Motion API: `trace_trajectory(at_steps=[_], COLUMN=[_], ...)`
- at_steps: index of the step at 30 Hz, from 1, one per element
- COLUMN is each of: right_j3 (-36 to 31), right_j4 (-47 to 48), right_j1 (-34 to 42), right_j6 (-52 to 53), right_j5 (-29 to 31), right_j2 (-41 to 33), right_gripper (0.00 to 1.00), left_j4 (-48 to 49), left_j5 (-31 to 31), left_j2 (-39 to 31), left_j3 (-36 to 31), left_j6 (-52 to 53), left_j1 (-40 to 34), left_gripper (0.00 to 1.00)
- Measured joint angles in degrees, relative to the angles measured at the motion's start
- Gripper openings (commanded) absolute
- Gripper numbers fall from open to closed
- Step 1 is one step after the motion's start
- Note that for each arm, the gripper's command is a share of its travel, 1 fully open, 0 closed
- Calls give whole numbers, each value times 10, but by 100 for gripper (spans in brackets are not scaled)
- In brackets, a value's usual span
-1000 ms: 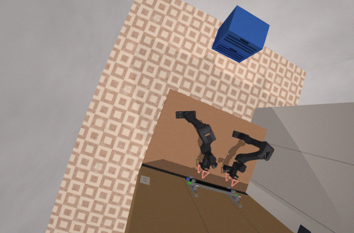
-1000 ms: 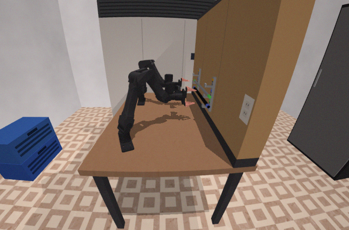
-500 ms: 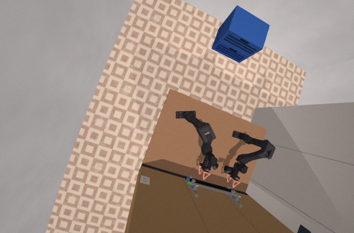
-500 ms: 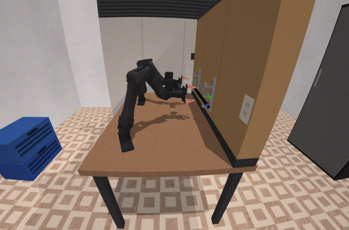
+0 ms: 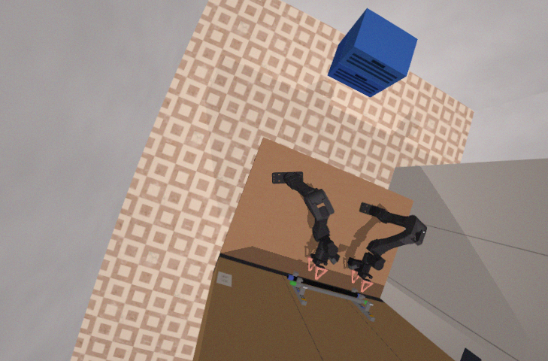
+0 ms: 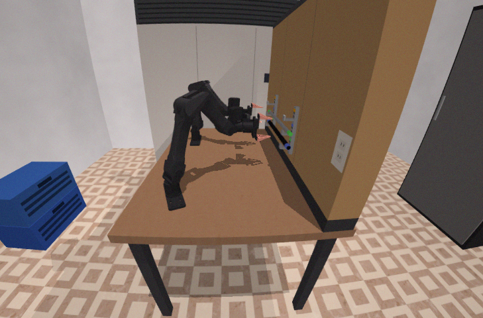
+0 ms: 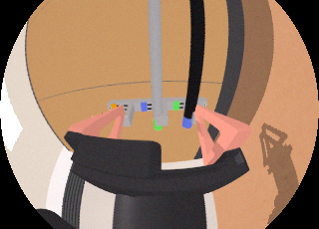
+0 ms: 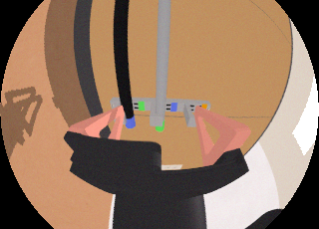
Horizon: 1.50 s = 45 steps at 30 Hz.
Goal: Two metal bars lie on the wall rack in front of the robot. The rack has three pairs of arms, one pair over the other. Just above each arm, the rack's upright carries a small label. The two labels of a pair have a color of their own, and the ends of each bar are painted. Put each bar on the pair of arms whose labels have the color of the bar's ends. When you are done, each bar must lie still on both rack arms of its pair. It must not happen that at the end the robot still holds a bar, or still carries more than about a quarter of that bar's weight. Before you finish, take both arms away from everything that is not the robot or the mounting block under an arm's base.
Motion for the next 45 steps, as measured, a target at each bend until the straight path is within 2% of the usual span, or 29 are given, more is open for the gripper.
trace_trajectory(at_steps=[30,45], right_j3=[0,31], right_j4=[-8,-50], right_j1=[0,0], right_j6=[0,0], right_j5=[0,0], right_j2=[0,-26], right_gripper=[100,100], left_j4=[-11,-62], left_j5=[0,0], left_j2=[-3,-32], left_j3=[0,36], left_j6=[0,0], left_j1=[0,0], left_gripper=[100,100])
